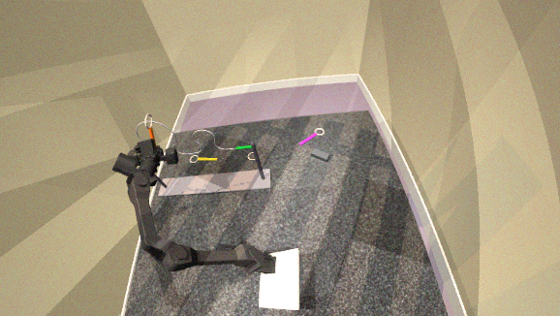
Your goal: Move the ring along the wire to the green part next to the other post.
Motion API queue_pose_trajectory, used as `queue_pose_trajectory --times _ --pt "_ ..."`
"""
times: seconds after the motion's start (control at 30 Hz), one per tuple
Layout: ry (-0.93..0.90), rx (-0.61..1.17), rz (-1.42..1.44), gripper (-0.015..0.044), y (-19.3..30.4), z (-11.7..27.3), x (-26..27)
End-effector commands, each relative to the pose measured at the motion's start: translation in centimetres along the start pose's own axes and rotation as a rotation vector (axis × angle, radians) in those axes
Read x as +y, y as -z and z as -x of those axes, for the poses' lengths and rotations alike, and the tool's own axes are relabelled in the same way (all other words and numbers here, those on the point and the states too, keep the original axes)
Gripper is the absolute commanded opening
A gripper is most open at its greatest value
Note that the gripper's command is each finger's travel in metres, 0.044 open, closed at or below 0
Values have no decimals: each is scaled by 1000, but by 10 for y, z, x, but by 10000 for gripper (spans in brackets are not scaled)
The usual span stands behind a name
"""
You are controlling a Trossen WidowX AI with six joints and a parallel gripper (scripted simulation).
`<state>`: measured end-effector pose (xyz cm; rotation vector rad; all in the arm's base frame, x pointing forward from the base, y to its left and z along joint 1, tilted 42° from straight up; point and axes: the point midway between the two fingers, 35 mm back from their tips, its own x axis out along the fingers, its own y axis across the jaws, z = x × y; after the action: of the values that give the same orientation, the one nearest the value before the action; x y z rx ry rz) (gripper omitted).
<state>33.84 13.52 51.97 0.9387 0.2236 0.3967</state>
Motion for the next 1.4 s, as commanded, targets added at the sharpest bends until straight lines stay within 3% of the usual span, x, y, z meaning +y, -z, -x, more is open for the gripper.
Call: queue_pose_trajectory --times 0.0,1.37 --pt "-13 -2 -41 -150 1 -1 1" --pt "-185 -66 -520 -150 -6 -1 22"
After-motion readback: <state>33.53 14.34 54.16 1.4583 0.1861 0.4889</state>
